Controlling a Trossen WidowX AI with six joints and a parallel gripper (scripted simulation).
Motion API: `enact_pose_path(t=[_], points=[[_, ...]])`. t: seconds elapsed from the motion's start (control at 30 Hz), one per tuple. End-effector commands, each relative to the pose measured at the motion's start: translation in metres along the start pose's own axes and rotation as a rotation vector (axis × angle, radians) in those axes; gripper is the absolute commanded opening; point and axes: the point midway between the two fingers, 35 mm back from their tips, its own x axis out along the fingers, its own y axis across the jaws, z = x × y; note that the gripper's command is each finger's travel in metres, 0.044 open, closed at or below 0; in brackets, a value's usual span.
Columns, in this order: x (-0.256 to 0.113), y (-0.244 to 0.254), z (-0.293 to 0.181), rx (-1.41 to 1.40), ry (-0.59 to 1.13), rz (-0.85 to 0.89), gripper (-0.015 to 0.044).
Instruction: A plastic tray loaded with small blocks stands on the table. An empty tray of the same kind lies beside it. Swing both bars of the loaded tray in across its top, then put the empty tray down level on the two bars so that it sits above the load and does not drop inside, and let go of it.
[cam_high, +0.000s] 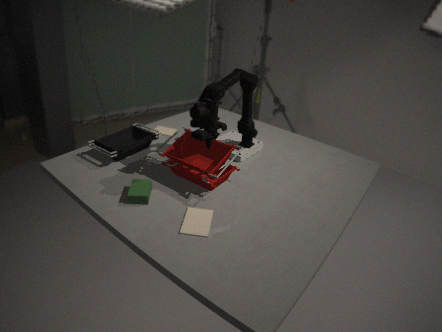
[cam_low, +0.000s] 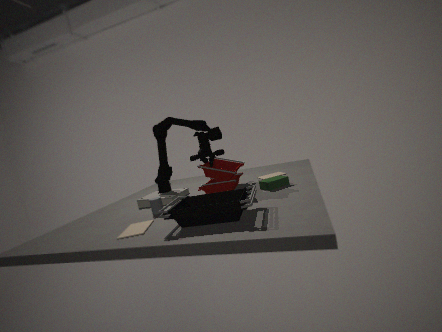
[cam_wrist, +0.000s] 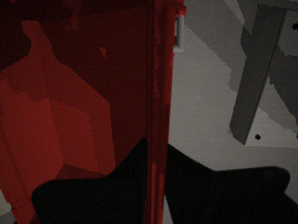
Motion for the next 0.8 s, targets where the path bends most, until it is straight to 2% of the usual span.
enact_pose_path(t=[0.0,0.77], points=[[0.0034,-0.0047,0.0002,0.002,-0.002,-0.019,0.0000],[0.0108,-0.0090,0.0001,0.002,-0.002,-0.019,0.0000]])
